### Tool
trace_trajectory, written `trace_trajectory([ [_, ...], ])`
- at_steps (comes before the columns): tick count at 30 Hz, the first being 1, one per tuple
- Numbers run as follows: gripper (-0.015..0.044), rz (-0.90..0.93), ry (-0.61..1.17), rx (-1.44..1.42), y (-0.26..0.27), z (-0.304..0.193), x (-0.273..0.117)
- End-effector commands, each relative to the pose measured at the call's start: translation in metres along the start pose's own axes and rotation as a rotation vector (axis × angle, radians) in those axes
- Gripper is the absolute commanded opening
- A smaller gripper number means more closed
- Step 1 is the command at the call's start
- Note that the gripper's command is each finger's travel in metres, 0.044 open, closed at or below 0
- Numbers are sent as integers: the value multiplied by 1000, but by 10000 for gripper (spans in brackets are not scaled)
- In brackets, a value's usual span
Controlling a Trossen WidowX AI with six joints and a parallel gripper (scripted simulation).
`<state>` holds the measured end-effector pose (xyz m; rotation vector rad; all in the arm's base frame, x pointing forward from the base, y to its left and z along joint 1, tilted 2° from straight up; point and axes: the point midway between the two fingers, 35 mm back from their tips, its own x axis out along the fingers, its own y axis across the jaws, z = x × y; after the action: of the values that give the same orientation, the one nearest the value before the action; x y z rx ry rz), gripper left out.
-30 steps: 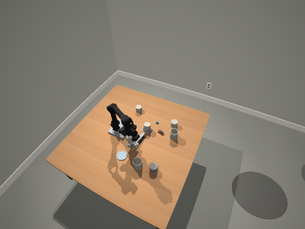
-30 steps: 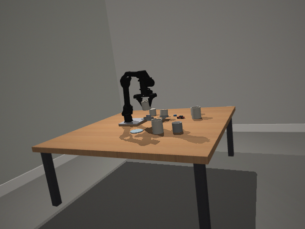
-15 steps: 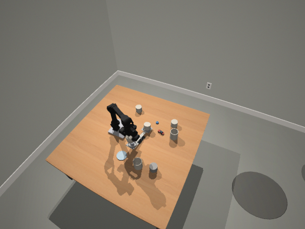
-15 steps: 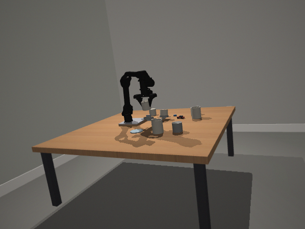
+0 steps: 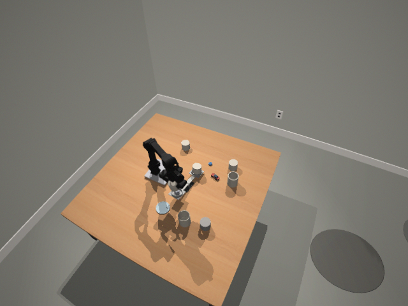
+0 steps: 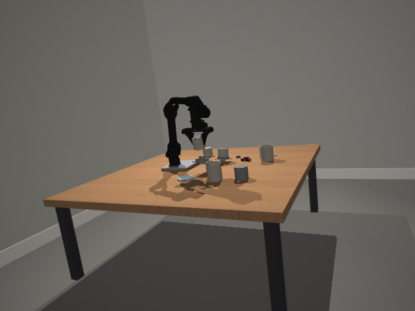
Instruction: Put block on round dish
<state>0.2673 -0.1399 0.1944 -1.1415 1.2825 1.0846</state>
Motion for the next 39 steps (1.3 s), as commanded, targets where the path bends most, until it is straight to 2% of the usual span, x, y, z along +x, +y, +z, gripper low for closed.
trace_trajectory([
  [1, 0, -1, 1, 0, 0, 0, 0],
  [24, 0, -1, 1, 0, 0, -1, 1],
  [39, 0, -3, 9, 3, 58, -102, 49],
])
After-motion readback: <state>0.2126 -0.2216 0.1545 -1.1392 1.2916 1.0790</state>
